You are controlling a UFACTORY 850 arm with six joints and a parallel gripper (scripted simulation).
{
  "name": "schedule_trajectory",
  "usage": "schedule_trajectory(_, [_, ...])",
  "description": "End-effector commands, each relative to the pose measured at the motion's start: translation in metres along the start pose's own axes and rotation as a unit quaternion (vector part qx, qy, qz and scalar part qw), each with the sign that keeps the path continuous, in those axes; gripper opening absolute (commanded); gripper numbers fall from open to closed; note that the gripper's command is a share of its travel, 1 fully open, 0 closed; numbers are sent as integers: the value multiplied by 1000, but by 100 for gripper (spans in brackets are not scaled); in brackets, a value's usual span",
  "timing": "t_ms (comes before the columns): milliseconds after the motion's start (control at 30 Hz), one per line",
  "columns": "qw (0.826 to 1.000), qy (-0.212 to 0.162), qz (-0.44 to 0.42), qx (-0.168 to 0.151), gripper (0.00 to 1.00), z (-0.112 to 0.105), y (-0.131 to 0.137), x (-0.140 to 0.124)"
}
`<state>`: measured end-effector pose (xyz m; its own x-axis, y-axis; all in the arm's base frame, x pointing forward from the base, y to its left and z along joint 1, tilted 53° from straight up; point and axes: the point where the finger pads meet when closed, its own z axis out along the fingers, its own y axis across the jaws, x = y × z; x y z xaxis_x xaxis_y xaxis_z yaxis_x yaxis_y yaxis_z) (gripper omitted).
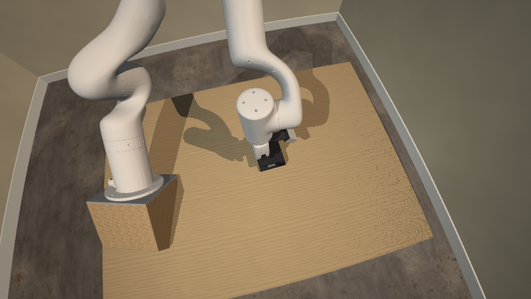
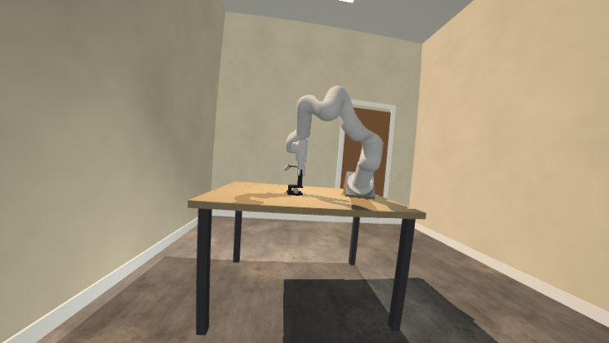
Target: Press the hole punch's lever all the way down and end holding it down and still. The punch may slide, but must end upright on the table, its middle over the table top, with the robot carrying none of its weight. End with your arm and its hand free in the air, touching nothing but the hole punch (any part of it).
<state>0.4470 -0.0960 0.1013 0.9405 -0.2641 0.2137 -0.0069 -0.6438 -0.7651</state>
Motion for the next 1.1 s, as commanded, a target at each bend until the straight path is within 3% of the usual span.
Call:
schedule_trajectory(0, [1000,1,0,0,0,1,0,1])
schedule_trajectory(1067, [1000,1,0,0,0,4,0,1])
